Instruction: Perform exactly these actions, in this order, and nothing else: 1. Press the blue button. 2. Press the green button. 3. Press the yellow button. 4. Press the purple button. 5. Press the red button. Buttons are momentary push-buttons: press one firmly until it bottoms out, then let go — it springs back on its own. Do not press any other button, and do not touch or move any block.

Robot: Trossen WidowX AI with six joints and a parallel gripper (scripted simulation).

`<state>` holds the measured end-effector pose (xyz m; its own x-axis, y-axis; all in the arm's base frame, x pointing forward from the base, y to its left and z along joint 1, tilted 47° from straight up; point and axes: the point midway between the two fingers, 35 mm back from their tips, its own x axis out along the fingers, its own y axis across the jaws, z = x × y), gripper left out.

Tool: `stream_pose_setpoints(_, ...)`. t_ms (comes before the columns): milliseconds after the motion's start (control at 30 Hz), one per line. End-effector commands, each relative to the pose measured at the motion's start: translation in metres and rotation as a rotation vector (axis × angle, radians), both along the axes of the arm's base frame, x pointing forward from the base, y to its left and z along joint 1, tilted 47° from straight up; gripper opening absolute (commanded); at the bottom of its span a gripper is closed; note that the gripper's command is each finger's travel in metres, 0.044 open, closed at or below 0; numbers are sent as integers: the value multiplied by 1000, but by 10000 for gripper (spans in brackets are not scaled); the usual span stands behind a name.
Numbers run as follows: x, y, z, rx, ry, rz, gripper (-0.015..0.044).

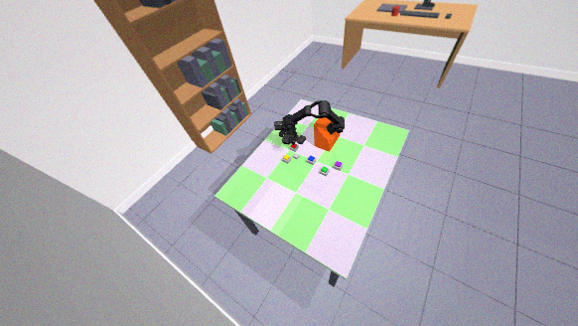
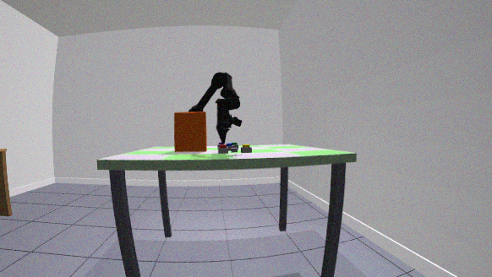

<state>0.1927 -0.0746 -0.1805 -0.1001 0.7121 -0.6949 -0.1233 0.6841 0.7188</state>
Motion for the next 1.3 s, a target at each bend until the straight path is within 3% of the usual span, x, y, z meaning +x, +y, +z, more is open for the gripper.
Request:
stream_pose_setpoints(0,-3,7,-4,6,6,-4,20)
stream_pose_setpoints(800,-4,12,-9,7,6,-4,20)
stream_pose_setpoints(1100,0,-13,15,5,6,-4,20)
stream_pose_setpoints(1267,38,0,58,-48,12,-4,151)
